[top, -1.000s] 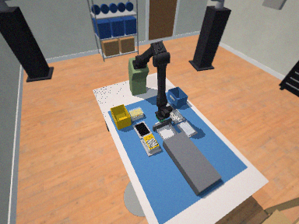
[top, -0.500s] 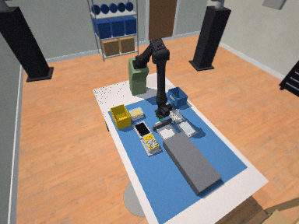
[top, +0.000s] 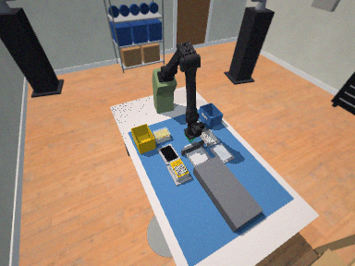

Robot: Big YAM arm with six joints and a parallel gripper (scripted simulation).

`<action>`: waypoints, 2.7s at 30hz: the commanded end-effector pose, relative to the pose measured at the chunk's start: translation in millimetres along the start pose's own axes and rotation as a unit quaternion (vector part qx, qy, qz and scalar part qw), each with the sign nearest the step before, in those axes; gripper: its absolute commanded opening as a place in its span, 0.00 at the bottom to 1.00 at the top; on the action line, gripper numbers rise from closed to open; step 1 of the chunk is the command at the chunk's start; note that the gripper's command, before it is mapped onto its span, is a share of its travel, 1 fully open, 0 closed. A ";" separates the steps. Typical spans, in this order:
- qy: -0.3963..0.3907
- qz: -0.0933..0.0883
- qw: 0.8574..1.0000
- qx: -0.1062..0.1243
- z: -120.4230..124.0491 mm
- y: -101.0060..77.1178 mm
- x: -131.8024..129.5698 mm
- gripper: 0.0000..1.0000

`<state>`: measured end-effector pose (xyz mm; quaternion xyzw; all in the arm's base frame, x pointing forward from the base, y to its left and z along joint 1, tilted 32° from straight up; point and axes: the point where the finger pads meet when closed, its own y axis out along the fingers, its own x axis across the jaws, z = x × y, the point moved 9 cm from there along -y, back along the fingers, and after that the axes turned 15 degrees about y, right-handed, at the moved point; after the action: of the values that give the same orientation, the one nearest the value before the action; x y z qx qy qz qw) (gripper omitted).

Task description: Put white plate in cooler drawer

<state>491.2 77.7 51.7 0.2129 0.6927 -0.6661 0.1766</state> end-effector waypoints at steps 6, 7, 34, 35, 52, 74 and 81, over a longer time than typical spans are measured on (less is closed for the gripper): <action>0.001 0.004 1.000 -0.004 -5.8 -19.0 -1.7 0.30; 0.001 0.004 1.000 -0.004 -6.1 -20.3 -1.6 0.30; 0.001 0.004 1.000 -0.004 -5.5 -52.1 -1.2 0.30; 0.001 0.004 1.000 -0.004 -5.5 -52.1 -1.2 0.30; 0.001 0.004 1.000 -0.004 -5.8 -72.0 -0.8 0.30; 0.002 -0.004 1.000 -0.001 -3.6 -77.4 3.2 0.30; 0.002 -0.004 1.000 -0.001 -3.6 -77.4 3.2 0.30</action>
<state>452.1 76.3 114.2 0.2119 0.6927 -0.6664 0.1766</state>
